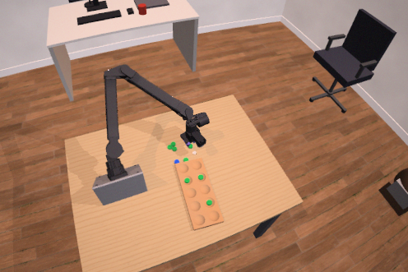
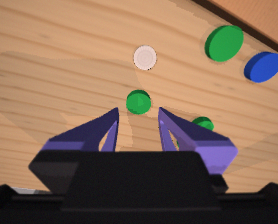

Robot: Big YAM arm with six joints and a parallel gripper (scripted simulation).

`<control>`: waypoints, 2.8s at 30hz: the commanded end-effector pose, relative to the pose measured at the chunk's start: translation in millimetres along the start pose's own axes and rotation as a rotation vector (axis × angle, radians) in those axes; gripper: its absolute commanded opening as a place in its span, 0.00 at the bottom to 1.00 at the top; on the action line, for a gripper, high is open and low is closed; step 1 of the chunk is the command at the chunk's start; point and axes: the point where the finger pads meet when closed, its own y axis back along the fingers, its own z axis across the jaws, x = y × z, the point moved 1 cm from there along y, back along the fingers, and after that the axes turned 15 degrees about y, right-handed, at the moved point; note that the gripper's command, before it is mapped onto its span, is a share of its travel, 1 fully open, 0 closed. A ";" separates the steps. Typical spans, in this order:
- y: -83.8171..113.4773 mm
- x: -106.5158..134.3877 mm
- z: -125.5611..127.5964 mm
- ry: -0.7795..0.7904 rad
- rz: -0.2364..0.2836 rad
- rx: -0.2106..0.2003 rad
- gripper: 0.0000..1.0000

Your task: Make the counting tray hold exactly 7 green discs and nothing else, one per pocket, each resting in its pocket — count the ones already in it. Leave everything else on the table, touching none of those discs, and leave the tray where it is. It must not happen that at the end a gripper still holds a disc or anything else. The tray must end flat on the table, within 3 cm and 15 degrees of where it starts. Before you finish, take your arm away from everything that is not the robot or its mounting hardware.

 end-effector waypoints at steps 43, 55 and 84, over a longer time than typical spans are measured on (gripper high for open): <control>-21.2 -3.4 0.9 -0.011 -0.004 0.000 0.44; -24.0 -1.9 1.2 -0.009 -0.003 0.001 0.44; -23.3 -3.5 0.3 -0.012 -0.004 0.000 0.00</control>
